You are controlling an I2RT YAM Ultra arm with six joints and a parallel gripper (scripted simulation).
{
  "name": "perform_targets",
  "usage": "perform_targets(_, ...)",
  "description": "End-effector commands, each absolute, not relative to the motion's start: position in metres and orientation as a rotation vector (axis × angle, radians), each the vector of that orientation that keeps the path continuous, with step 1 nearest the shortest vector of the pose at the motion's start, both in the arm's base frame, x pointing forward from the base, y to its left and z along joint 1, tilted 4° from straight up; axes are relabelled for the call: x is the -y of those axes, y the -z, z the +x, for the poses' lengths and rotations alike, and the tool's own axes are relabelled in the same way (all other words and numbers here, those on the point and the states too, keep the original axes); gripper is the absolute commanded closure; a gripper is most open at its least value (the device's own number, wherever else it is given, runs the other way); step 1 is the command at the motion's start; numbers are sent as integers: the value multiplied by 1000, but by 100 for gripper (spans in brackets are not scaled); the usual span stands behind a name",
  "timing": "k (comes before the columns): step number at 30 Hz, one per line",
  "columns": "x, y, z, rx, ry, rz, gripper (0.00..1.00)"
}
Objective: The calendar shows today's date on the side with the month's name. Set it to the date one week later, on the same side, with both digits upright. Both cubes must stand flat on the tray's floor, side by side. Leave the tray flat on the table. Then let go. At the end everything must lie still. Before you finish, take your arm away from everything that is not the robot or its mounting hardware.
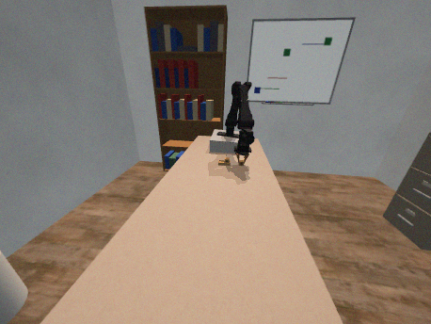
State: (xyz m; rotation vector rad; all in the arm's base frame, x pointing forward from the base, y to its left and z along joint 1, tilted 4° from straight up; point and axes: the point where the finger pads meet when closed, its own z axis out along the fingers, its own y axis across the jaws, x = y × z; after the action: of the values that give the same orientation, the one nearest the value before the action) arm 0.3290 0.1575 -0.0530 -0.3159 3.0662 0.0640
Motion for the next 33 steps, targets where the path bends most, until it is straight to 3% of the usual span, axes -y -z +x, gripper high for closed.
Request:
perform_targets(1, -159, 50, 331, -3056, -68, -314, 74)
perform_targets(22, -159, 50, 331, -3056, -68, -314, 74)
perform_targets(26, -159, 50, 331, -3056, -68, -314, 67)
perform_targets(33, -159, 50, 331, -3056, -68, -314, 63)
